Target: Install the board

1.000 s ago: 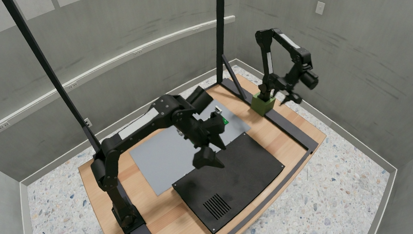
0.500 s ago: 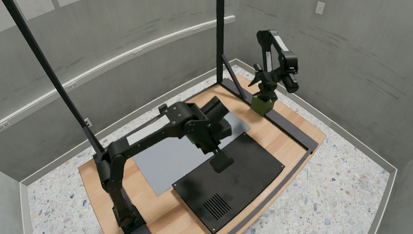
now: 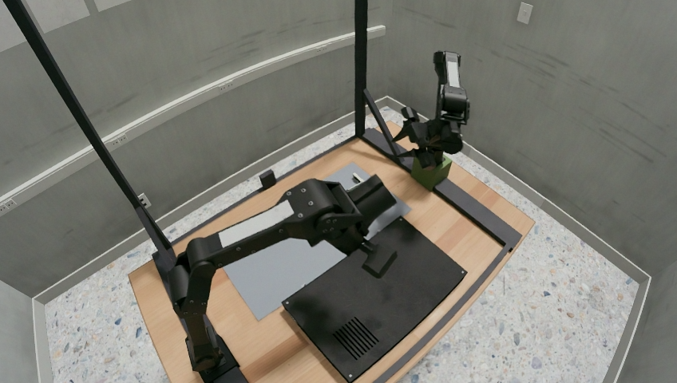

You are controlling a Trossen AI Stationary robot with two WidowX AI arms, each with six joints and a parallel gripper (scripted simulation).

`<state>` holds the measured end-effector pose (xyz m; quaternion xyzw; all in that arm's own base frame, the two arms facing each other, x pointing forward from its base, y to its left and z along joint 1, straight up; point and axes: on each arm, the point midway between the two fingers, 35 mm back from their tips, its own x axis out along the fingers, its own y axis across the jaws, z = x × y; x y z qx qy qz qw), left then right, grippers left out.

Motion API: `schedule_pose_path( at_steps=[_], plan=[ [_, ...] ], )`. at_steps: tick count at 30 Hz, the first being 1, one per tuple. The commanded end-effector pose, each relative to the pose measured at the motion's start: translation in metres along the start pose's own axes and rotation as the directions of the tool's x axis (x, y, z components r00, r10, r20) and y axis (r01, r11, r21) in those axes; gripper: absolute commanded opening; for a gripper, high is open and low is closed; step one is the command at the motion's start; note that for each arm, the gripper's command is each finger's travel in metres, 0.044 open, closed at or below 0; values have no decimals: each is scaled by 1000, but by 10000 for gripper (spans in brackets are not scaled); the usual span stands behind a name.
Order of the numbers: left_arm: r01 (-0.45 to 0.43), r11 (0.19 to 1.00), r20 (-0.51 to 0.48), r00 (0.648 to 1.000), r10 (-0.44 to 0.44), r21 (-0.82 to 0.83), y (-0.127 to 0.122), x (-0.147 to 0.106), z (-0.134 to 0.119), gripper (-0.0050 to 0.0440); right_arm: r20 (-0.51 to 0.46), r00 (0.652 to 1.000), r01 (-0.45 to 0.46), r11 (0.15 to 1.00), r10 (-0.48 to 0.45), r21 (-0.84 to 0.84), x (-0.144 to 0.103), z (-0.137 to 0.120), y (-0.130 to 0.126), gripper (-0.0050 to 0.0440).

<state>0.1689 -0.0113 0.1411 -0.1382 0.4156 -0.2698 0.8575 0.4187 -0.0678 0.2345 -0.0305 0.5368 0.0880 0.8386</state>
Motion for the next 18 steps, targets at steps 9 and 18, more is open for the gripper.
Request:
schedule_pose_path(
  at_steps=[9, 18],
  plan=[
    [-44, 999, -164, 985, 43, -4, 0, 48, -9, 223, 154, 947, -229, 928, 283, -293, -21, 18, 8, 400],
    [-181, 983, -301, 938, 170, -7, 8, 97, -18, 223, 320, 798, -273, 779, 511, -564, -47, 31, 9, 400]
  ],
)
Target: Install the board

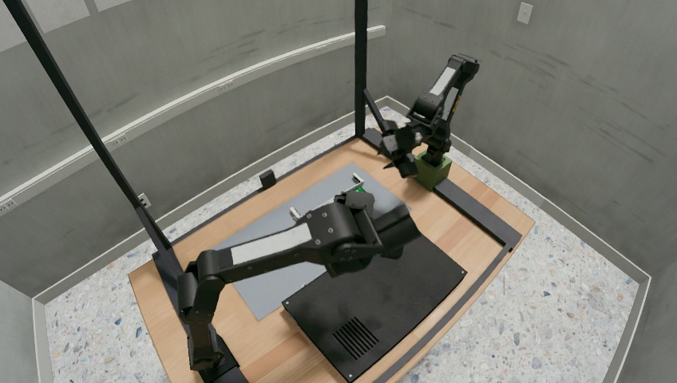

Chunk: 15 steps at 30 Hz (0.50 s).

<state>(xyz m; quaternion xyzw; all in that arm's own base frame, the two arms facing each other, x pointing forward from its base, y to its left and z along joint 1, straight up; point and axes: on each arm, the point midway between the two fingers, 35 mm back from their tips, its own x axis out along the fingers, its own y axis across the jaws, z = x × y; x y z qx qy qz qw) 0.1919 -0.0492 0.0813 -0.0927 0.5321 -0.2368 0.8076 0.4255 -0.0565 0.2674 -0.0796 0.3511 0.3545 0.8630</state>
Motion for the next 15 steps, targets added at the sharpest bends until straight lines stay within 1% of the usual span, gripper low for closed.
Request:
schedule_pose_path(
  at_steps=[1, 3, 5, 7, 11, 15],
  plan=[
    [-97, 995, -59, 994, 95, -18, 1, 30, 9, 223, 138, 988, -49, 986, 71, -156, -19, 18, 0, 400],
    [-134, 991, -57, 990, 133, -18, 1, 39, 20, 223, 177, 980, -54, 979, 90, -195, -23, 22, 0, 400],
    [-172, 985, -69, 983, 170, -24, 2, 52, 25, 223, 203, 974, -55, 974, 101, -220, -26, 24, 0, 400],
    [-172, 985, -69, 983, 170, -24, 2, 52, 25, 223, 203, 974, -55, 974, 101, -220, -26, 24, 0, 400],
    [-259, 965, -70, 964, 256, -37, 2, 84, 41, 223, 221, 969, -58, 970, 111, -236, -27, 25, 0, 400],
    [-324, 945, -46, 946, 322, -48, 2, 108, 57, 223, 223, 968, -58, 969, 112, -239, -27, 25, 0, 400]
  ],
)
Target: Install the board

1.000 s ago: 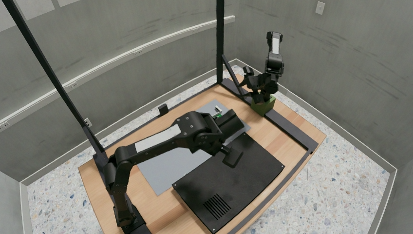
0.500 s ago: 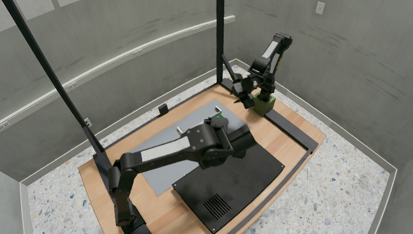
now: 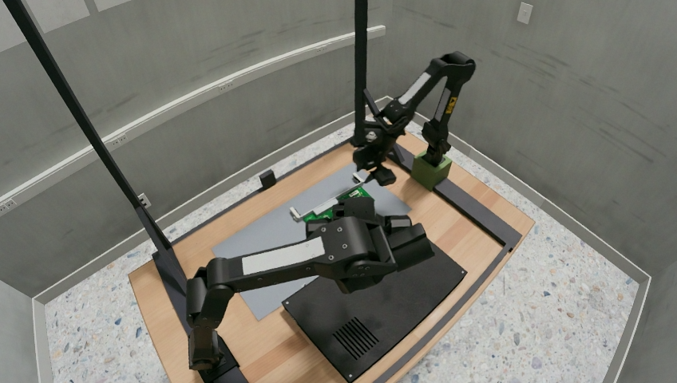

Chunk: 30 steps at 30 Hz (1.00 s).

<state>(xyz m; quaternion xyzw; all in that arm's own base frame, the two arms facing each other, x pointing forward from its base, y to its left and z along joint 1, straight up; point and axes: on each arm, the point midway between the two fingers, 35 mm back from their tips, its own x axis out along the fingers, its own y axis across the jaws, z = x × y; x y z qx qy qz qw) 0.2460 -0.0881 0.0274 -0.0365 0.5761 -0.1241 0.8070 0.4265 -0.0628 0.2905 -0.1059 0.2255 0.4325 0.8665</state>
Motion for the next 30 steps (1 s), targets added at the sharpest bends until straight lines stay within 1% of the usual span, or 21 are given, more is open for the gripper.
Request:
schedule_pose_path(
  at_steps=[1, 6, 12, 14, 16, 19, 22, 26, 30],
  plan=[
    [-92, 996, 48, 995, 93, -18, -10, 30, 33, 223, 22, 1000, 5, 999, -4, -46, -7, 12, 1, 400],
    [-167, 985, 94, 981, 170, -39, -14, 49, 53, 223, 22, 1000, 4, 999, -3, -47, -6, 12, 2, 400],
    [-198, 979, 118, 972, 202, -50, -15, 59, 63, 223, 22, 1000, 5, 999, -4, -48, -7, 13, 2, 400],
    [-201, 978, 122, 971, 206, -51, -15, 62, 64, 223, 22, 1000, 5, 999, -4, -49, -7, 13, 2, 400],
    [-205, 978, 119, 971, 209, -50, -12, 67, 64, 209, 22, 1000, 5, 999, -4, -49, -7, 13, 2, 400],
    [-202, 978, 118, 971, 207, -52, -8, 83, 66, 206, 19, 1000, 6, 999, -5, -48, -7, 14, 5, 400],
    [-203, 978, 118, 971, 207, -48, -5, 96, 67, 189, 19, 1000, 6, 999, -5, -48, -7, 14, 5, 400],
    [-203, 978, 118, 971, 207, -48, -4, 100, 68, 179, 19, 1000, 6, 999, -5, -48, -7, 14, 5, 400],
    [-203, 978, 119, 971, 207, -48, -3, 105, 71, 153, 19, 1000, 6, 999, -5, -48, -7, 14, 5, 400]
  ],
)
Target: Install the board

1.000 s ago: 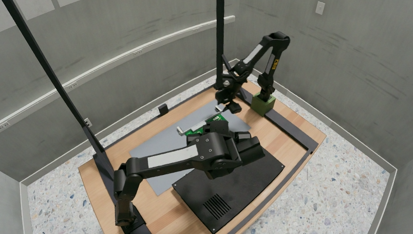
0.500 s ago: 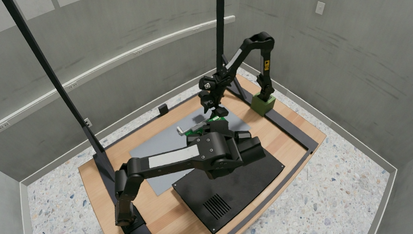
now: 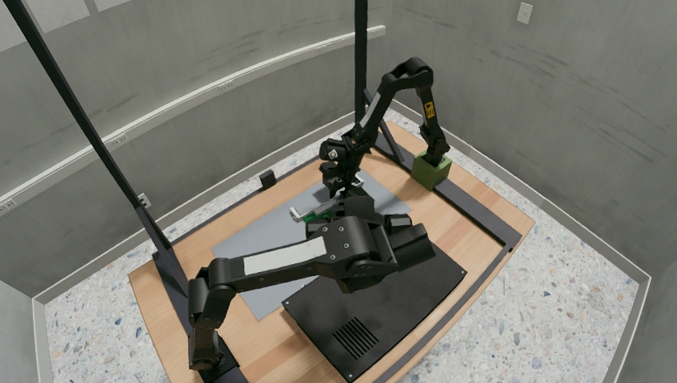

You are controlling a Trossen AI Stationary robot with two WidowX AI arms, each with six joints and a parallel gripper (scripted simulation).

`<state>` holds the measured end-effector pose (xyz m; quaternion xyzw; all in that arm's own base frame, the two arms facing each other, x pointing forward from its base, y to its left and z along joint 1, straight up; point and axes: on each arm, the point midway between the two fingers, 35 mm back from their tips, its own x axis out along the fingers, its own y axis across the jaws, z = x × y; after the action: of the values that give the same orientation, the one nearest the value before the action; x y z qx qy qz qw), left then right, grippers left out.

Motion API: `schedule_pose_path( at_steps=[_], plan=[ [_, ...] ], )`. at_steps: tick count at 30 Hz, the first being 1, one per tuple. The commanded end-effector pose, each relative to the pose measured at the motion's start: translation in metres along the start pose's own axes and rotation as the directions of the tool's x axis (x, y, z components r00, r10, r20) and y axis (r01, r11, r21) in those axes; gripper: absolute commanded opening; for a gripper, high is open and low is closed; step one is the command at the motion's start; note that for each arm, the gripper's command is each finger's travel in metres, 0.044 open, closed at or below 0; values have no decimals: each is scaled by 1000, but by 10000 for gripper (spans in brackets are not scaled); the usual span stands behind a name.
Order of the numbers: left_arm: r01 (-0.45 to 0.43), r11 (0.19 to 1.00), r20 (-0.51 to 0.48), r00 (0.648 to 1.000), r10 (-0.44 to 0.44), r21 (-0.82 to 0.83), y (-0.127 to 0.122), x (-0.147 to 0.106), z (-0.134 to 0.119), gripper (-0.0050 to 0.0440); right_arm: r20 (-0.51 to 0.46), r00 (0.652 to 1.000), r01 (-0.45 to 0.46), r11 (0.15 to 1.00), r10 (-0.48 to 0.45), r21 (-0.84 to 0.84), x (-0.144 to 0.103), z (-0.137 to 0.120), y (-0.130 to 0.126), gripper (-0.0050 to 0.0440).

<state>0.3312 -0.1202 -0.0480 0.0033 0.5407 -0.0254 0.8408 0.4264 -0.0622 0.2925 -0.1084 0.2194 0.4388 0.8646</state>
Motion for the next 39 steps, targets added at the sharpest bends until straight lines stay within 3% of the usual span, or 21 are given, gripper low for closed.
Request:
schedule_pose_path(
  at_steps=[1, 13, 16, 17, 25, 30, 34, 39],
  plan=[
    [5, 1000, 30, 1000, -5, -1, -2, 3, 13, 146, 10, 1000, 16, 999, -16, -35, -7, 12, 4, 400],
    [4, 1000, 23, 1000, -4, 0, -2, 3, 10, 95, 10, 1000, 16, 999, -16, -35, -7, 12, 4, 400],
    [8, 1000, 33, 999, -7, -1, -3, -1, 13, 58, 10, 1000, 16, 999, -16, -35, -7, 12, 4, 400],
    [13, 1000, 48, 999, -13, -3, -4, -6, 19, 82, 10, 1000, 16, 999, -16, -35, -7, 12, 4, 400],
    [13, 1000, 49, 999, -13, -3, -5, -47, 36, 82, 10, 1000, 16, 999, -16, -35, -7, 12, 4, 400],
    [9, 1000, 37, 999, -9, -3, -2, -42, 37, 82, 9, 1000, 16, 999, -16, -35, -7, 12, 5, 400],
    [-1, 1000, 27, 1000, 1, -10, 9, -31, 50, 82, -17, 1000, 24, 999, -24, -30, -5, 18, 19, 400],
    [-20, 999, 33, 999, 21, -30, 37, -12, 91, 82, -92, 994, 65, 998, -65, -6, -1, 28, 62, 400]
  ],
)
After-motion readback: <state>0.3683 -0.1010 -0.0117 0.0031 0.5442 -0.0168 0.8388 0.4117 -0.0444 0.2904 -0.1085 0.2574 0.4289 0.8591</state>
